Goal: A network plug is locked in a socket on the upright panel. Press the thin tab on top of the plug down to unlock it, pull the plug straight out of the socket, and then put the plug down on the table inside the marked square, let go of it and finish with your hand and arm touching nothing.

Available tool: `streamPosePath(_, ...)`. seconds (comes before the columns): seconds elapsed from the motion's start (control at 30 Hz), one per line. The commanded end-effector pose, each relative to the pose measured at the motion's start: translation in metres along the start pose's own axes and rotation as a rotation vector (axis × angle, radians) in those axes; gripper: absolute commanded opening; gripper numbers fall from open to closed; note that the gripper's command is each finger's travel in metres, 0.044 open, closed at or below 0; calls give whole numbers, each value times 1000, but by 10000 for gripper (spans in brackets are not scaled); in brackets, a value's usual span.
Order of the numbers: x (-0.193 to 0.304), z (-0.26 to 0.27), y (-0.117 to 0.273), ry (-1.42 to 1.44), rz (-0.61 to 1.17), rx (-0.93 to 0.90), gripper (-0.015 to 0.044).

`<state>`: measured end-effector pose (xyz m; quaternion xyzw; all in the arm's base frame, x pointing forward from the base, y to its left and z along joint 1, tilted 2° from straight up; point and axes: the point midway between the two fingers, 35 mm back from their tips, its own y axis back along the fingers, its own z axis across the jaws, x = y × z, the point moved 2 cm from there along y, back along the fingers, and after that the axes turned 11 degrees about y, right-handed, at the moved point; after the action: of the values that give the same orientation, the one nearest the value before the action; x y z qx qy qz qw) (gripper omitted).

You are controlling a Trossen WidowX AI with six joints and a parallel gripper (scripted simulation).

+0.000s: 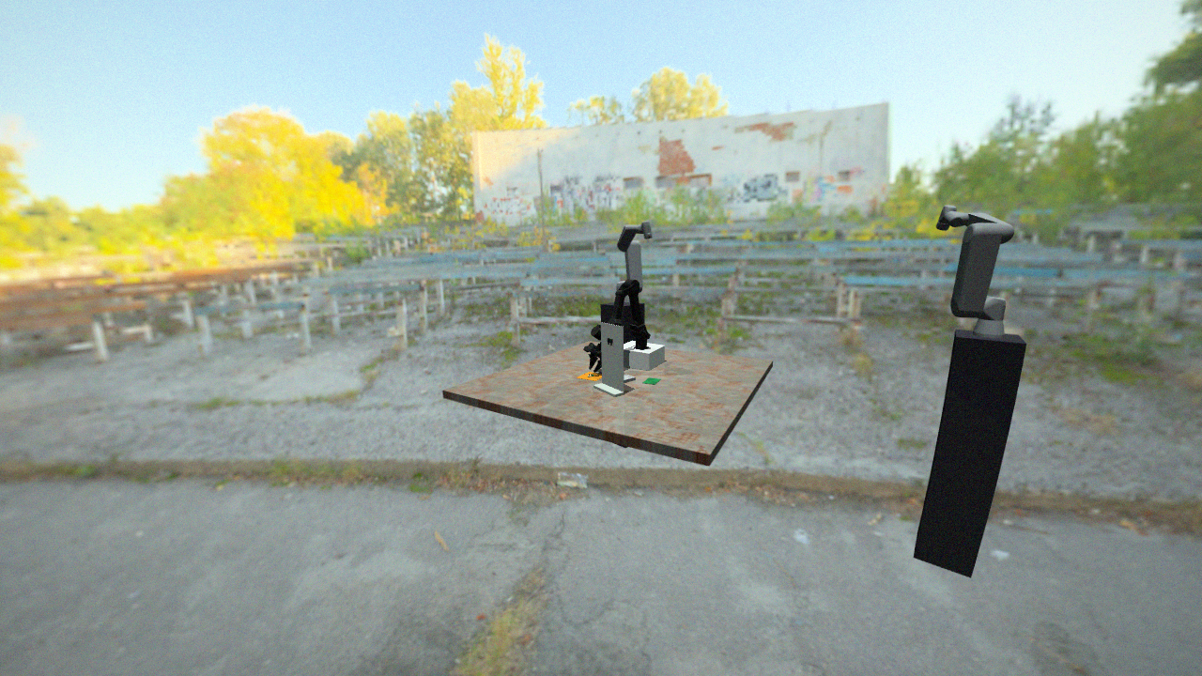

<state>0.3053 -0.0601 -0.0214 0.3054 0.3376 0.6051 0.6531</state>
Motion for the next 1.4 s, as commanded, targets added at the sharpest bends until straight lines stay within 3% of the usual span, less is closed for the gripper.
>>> streamPosePath(0.0,0,0,4,0,0,0,156)
streamPosePath(1.37,-5,21,38,-2,-1,0,156)
